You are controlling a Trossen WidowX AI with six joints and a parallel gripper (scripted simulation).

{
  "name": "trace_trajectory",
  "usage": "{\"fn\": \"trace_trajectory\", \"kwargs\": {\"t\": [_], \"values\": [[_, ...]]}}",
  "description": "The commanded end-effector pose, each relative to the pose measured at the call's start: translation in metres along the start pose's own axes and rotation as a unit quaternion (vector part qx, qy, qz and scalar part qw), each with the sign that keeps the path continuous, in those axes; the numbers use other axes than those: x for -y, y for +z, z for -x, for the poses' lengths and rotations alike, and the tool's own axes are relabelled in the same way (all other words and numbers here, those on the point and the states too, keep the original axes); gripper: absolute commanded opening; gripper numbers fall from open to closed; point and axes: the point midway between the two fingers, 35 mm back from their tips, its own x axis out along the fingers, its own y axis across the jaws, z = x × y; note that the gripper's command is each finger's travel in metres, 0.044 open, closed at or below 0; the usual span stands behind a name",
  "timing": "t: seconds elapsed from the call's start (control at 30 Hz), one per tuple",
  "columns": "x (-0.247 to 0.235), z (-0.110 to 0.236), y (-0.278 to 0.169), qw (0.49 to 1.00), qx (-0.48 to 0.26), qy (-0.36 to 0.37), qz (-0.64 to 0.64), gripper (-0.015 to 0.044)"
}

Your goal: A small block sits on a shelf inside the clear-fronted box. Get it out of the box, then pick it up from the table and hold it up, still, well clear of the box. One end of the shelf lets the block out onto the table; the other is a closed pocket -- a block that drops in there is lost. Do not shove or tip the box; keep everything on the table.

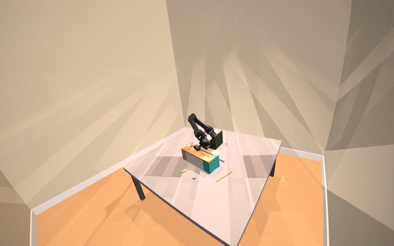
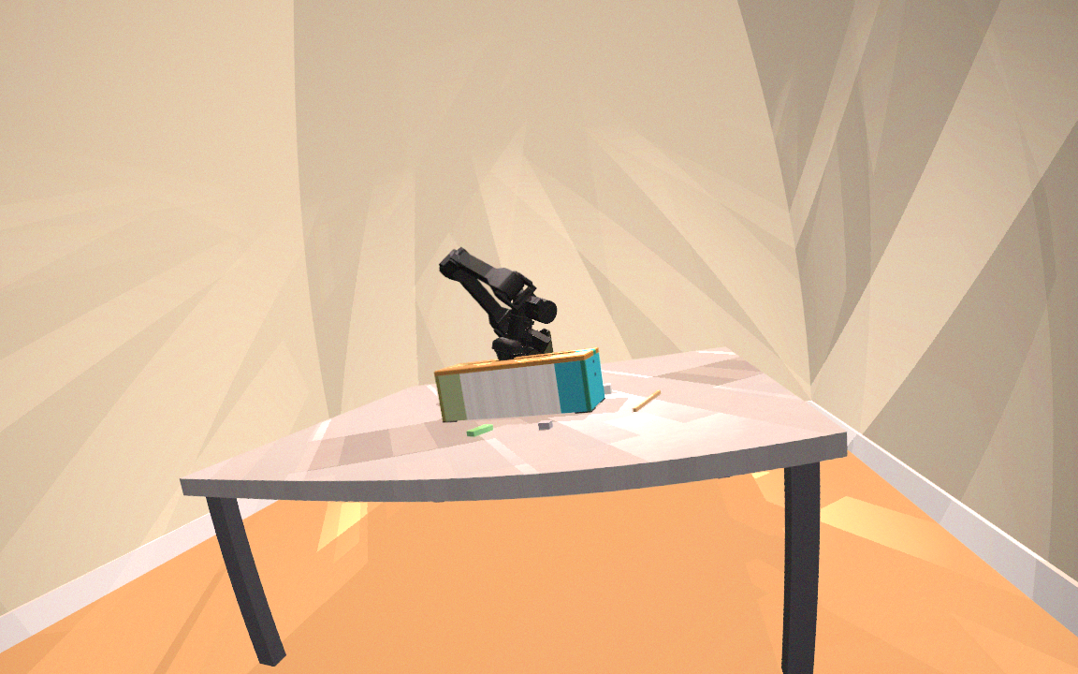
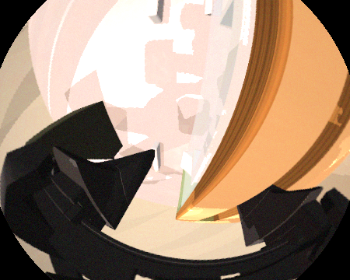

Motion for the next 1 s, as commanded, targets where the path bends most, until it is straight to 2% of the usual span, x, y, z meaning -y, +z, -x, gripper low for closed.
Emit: {"fn": "trace_trajectory", "kwargs": {"t": [0.0, 0.53, 0.97], "values": [[0.001, -0.002, -0.004, 1.0, -0.001, -0.001, 0.0, 0.04], [0.0, 0.0, 0.001, 1.0, -0.001, -0.001, 0.0, 0.04], [0.001, -0.004, -0.011, 1.0, -0.001, -0.001, 0.0, 0.04]]}}
